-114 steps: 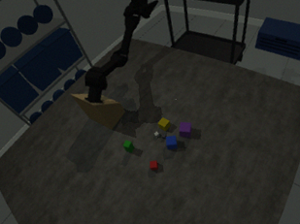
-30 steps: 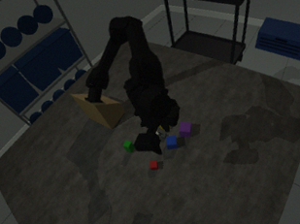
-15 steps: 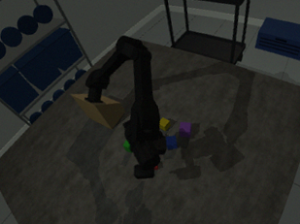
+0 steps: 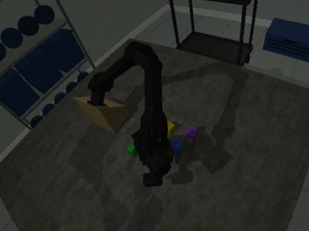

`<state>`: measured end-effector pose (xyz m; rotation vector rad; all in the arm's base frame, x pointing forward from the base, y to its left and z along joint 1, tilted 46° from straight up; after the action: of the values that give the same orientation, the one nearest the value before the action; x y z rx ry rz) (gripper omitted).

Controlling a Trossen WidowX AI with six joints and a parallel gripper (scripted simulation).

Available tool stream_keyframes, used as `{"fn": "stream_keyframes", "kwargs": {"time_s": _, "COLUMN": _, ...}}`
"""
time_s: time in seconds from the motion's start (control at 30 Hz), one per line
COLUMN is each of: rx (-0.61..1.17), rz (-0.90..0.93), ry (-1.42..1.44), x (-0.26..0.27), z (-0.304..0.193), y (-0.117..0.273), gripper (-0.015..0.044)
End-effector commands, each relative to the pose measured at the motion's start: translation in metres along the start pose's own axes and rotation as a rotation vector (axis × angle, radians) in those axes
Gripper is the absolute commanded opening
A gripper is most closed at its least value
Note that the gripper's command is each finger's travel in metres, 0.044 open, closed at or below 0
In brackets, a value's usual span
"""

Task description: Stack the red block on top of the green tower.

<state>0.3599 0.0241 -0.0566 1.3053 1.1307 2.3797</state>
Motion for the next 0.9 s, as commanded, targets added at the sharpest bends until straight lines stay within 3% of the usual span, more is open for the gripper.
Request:
{"fn": "stream_keyframes", "kwargs": {"time_s": 0.0, "rx": -0.013, "rz": -0.003, "ry": -0.004, "x": -0.001, "z": 0.000, "y": -0.001, "gripper": 0.0440}}
{"fn": "stream_keyframes", "kwargs": {"time_s": 0.87, "rx": -0.014, "rz": -0.001, "ry": -0.004, "x": 0.000, "z": 0.001, "y": -0.036, "gripper": 0.0440}}
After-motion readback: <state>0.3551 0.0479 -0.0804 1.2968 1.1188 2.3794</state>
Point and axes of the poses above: the point midway between the two fingers, 35 mm back from their tips, its own y axis back along the fingers, its own x axis across the jaws, z = x × y, the point moved 9 cm from there along y, back along the fingers, and after that the axes turned 10 degrees about -y, right-handed, at the moved point
